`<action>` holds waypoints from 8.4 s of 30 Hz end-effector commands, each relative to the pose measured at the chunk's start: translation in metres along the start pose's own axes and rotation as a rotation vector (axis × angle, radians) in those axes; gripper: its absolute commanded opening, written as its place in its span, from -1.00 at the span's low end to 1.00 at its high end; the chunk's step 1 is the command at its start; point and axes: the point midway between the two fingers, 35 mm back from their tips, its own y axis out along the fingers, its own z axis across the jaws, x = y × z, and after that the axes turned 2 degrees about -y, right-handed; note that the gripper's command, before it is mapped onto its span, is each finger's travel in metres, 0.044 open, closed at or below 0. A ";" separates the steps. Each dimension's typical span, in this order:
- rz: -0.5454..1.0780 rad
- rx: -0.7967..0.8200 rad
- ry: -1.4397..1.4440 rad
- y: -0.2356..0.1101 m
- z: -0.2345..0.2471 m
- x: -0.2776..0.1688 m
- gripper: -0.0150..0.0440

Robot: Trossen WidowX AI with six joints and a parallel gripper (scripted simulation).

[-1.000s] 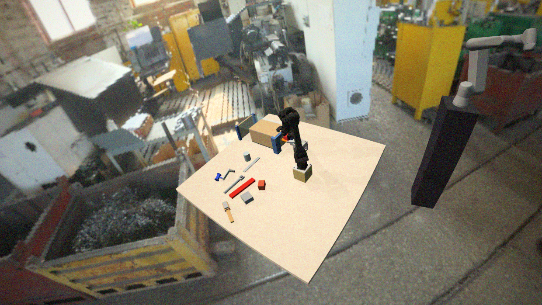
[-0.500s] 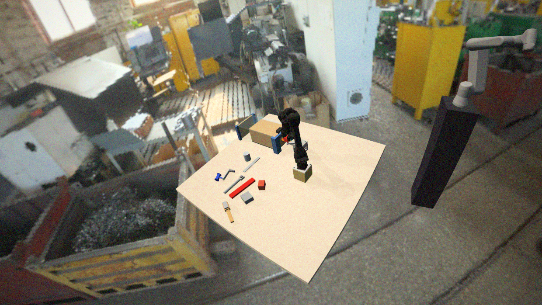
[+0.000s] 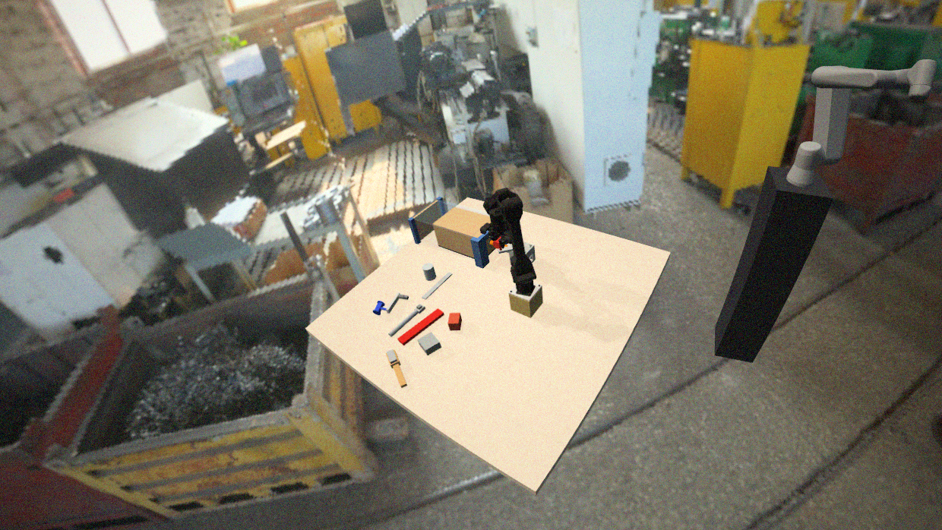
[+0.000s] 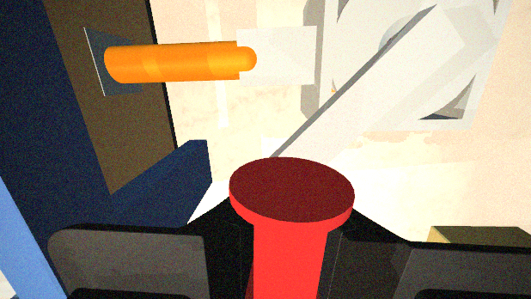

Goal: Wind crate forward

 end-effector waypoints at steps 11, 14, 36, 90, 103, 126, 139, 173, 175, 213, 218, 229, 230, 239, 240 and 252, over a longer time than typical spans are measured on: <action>0.022 -0.007 -0.005 0.000 -0.015 -0.017 -0.49; 0.022 -0.007 -0.005 0.000 -0.018 -0.019 -0.49; 0.023 -0.009 -0.005 0.000 -0.041 -0.028 -0.49; 0.022 -0.015 -0.005 0.000 -0.102 -0.025 -0.49; 0.022 -0.016 -0.005 0.000 -0.115 -0.018 -0.49; 0.020 -0.018 -0.005 -0.001 -0.136 -0.003 -0.49; 0.019 -0.019 -0.005 -0.001 -0.146 0.008 -0.49; 0.016 -0.021 -0.005 0.000 -0.164 0.042 -0.49; 0.015 -0.021 -0.005 0.000 -0.165 0.045 -0.49; 0.042 -0.006 -0.010 -0.062 -0.162 0.045 1.00; 0.042 -0.005 -0.010 -0.064 -0.162 0.044 1.00; 0.045 -0.007 -0.010 -0.134 -0.176 0.008 1.00; 0.045 -0.007 -0.010 -0.134 -0.176 0.008 1.00; 0.004 -0.010 -0.019 -0.132 -0.102 0.063 1.00; 0.004 -0.010 -0.017 -0.131 -0.088 0.069 1.00; 0.013 -0.010 -0.005 -0.126 -0.048 0.081 1.00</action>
